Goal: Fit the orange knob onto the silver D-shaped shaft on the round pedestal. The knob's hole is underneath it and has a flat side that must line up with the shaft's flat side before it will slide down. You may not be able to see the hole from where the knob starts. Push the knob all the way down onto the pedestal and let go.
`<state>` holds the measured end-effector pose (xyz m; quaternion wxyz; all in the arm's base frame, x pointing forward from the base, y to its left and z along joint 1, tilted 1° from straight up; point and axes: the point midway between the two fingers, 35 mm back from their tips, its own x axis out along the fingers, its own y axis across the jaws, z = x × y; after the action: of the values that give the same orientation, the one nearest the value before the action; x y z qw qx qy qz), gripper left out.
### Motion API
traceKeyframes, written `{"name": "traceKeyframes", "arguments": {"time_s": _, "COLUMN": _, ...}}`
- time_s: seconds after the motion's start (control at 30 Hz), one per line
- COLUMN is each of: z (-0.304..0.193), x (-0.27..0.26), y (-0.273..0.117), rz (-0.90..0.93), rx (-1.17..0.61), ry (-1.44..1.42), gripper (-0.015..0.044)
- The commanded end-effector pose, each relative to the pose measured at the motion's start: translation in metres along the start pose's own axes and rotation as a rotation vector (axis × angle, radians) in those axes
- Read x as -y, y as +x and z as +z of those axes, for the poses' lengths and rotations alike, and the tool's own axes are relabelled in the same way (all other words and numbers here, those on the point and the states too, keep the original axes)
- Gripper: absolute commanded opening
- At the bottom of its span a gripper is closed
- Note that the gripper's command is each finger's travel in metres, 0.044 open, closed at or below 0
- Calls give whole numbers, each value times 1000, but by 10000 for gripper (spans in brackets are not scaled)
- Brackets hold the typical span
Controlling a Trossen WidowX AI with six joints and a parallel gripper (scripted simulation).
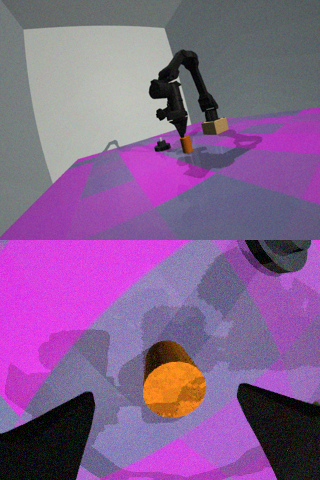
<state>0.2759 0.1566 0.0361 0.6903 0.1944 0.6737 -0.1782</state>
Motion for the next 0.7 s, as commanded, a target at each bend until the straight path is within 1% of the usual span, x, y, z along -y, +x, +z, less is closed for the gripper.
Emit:
{"name": "traceKeyframes", "arguments": {"time_s": 0.0, "z": -1, "x": 3, "y": 11, "rz": -18, "rx": -6, "ry": 4, "gripper": 440}}
{"name": "traceKeyframes", "arguments": {"time_s": 0.67, "z": -2, "x": 4, "y": 44, "rz": -18, "rx": -6, "ry": 4, "gripper": 440}}
